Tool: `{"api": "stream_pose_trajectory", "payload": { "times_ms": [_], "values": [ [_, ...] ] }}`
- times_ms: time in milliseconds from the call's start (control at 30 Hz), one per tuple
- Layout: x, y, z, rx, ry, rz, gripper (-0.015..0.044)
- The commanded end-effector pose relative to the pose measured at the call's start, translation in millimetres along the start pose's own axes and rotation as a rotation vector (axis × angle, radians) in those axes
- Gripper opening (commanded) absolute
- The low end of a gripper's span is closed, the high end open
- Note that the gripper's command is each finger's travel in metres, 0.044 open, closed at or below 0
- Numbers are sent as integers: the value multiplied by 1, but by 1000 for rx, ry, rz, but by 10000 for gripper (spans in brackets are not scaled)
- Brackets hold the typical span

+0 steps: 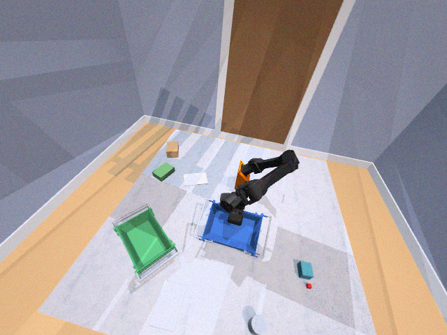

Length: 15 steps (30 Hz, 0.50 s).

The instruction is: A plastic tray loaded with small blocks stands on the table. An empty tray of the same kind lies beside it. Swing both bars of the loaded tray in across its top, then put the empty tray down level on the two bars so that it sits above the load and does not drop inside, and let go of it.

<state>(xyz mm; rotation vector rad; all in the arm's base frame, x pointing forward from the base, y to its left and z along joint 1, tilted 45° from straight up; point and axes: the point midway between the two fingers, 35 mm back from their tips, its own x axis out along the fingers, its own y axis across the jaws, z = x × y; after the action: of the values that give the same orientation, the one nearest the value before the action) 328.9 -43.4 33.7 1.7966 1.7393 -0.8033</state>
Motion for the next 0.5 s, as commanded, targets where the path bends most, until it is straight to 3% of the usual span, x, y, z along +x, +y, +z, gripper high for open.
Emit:
{"api": "stream_pose_trajectory", "payload": {
  "times_ms": [0, 467],
  "values": [
    [1, 2, 0, -1, 0, 22, 0],
    [11, -5, 0, -1, 1, 21, 0]
  ]
}}
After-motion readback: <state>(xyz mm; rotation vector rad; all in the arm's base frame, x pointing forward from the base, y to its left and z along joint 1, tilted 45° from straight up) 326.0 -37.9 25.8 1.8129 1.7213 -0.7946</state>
